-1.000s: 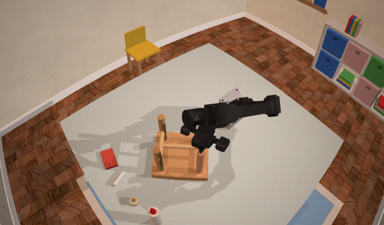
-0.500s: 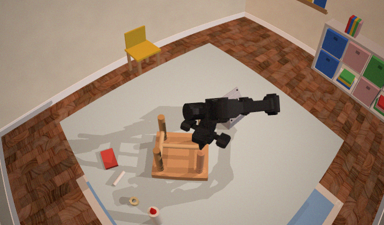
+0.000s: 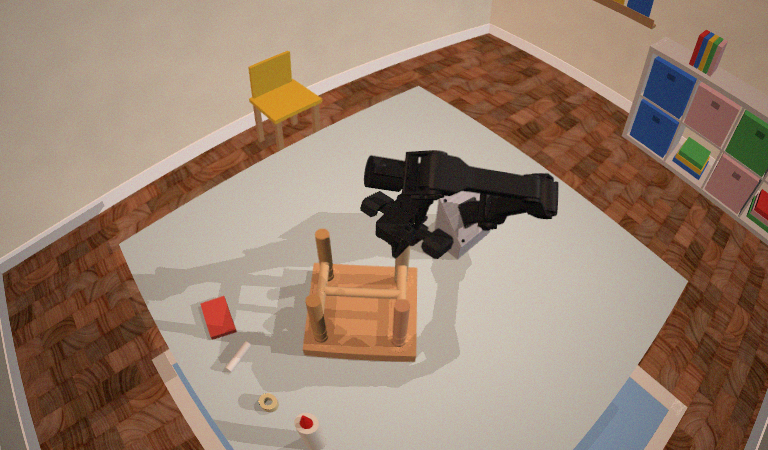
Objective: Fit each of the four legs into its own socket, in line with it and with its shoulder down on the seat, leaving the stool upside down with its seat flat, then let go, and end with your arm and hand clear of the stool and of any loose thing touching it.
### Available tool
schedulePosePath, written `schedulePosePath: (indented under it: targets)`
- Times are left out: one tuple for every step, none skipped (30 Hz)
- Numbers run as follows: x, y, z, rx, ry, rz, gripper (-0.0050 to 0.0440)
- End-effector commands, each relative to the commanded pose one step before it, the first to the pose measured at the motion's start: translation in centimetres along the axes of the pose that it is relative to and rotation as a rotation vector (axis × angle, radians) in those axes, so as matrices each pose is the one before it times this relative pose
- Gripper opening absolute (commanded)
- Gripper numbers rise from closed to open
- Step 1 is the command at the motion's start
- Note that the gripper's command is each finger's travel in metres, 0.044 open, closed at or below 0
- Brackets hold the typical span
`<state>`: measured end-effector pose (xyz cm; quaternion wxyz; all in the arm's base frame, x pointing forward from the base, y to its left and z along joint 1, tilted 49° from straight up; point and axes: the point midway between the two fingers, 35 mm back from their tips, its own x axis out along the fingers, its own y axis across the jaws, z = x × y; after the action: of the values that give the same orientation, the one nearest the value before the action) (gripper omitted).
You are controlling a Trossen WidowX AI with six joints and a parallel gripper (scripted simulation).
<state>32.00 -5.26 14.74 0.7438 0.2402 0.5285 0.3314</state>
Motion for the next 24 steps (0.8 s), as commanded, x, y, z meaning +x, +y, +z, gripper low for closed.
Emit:
schedulePosePath:
  targets:
    - [-0.893,-2.231,-3.566,0.08178,0.0337,-0.00256,0.0]
    - [-0.258,-0.531,-0.897,0.01927,0.0062,0.00071,0.0]
    - [-0.246,-0.521,-0.898,0.01913,0.00619,0.00141,0.0]
    - [-0.225,-0.475,-0.928,0.01905,0.00619,0.00338,0.0]
    - [0.0,0.0,0.0,0.0,0.0,0.0,0.0]
    - [0.0,0.0,0.0,0.0,0.0,0.0,0.0]
    - [-0.202,-0.436,-0.902,0.01819,0.0059,0.00437,0.0]
    - [-0.102,-0.229,-0.473,0.00949,0.00307,0.00253,0.0]
    - [-0.017,-0.04,-0.086,0.00171,0.00055,0.00054,0.0]
    - [0.0,0.0,0.0,0.0,0.0,0.0,0.0]
    - [0.0,0.0,0.0,0.0,0.0,0.0,0.0]
    - [0.0,0.0,0.0,0.0,0.0,0.0,0.0]
    - [0.0,0.0,0.0,0.0,0.0,0.0,0.0]
    - [0.0,0.0,0.0,0.0,0.0,0.0,0.0]
    - [0.0,0.0,0.0,0.0,0.0,0.0,0.0]
    - [0.0,0.0,0.0,0.0,0.0,0.0,0.0]
    - [0.078,0.0,-0.021,0.0,0.0,0.0,0.0]
    - [0.235,0.001,-0.065,0.0,0.0,0.00001,0.0]
    - [0.392,0.003,-0.113,-0.00001,0.0,0.00006,0.0]
    - [0.494,0.007,-0.151,-0.00003,0.0,0.00014,0.0]
    - [0.493,0.011,-0.16,-0.00005,0.0,0.00021,0.0]
    - [0.0,0.0,0.0,0.0,0.0,0.0,0.0]
    - [0.0,0.0,0.0,0.0,0.0,0.0,0.0]
    - [0.389,0.012,-0.133,-0.00005,0.0,0.00021,0.0]
